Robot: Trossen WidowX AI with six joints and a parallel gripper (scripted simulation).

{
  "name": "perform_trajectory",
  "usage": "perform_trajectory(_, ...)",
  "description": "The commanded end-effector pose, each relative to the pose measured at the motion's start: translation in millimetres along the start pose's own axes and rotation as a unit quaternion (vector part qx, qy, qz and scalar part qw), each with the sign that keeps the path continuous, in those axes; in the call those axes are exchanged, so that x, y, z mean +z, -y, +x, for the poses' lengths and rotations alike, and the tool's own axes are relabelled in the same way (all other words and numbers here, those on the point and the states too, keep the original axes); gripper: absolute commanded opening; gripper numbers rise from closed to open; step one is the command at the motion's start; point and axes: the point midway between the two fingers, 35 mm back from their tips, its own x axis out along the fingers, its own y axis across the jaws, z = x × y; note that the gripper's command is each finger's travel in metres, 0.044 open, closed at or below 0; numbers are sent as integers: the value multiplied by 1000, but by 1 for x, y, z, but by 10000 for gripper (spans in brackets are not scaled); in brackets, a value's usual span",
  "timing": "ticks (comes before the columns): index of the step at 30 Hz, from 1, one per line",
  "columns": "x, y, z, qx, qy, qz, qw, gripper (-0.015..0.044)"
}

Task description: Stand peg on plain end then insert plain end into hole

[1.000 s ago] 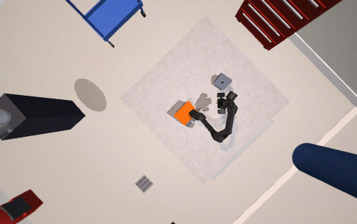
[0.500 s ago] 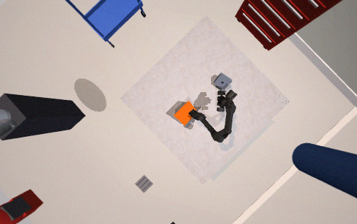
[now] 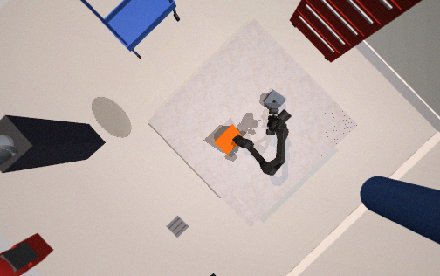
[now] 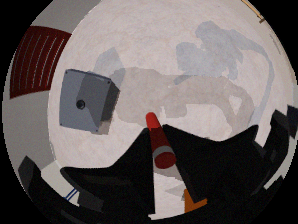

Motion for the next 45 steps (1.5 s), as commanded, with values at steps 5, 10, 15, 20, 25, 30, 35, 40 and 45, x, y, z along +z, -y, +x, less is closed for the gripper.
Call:
perform_trajectory(5, -4, -11, 2, 23, 11, 17, 1000, 0)
perform_trajectory(10, -4, -18, 2, 38, 19, 28, 999, 0)
perform_trajectory(15, -4, -25, 2, 54, 27, 39, 997, 0)
perform_trajectory(20, -5, -32, 1, 70, 34, 50, 996, 0)
perform_trajectory(25, -5, -39, 1, 86, 41, 61, 994, 0)
perform_trajectory(30, -5, -46, -1, 102, 48, 72, 991, 0)
perform_trajectory(35, -6, -53, -2, 118, 55, 83, 988, 0)
perform_trajectory(40, -6, -59, -4, 134, 61, 94, 985, 0)
perform_trajectory(45, -7, -65, -6, 150, 67, 105, 981, 0)
